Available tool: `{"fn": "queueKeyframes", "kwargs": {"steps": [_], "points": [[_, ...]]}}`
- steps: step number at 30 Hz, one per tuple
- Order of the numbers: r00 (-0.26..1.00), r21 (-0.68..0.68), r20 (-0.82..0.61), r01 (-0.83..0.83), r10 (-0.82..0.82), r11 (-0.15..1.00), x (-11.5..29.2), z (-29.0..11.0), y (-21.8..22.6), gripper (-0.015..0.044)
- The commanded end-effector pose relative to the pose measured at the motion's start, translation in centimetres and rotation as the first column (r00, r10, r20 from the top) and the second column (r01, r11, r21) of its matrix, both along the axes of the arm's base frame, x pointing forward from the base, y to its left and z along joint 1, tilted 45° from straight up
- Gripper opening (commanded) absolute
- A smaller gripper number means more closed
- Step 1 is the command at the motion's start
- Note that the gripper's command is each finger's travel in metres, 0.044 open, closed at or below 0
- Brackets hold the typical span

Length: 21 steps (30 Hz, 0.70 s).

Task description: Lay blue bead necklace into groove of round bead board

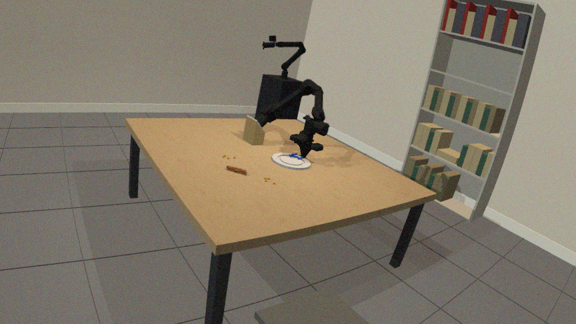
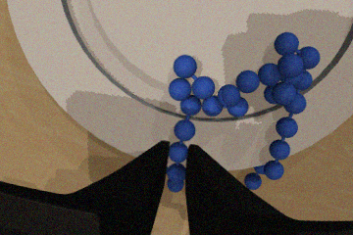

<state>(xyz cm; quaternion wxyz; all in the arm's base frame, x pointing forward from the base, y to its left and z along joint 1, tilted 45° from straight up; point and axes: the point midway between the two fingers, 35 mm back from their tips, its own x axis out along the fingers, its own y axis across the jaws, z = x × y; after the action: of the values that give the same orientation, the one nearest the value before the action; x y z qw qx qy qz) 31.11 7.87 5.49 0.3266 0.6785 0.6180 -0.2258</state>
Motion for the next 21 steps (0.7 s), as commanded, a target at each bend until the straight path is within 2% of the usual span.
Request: {"fn": "queueKeyframes", "kwargs": {"steps": [1,13,21], "points": [[1.000,0.000,0.001,0.000,0.000,1.000,0.0,0.0,0.0,0.0000],[1.000,-0.002,-0.005,0.002,-0.002,1.000,-0.4,1.7,-1.8,0.0000],[1.000,-0.004,-0.006,0.002,-0.002,1.000,-0.5,0.6,-2.8,0.0000]]}}
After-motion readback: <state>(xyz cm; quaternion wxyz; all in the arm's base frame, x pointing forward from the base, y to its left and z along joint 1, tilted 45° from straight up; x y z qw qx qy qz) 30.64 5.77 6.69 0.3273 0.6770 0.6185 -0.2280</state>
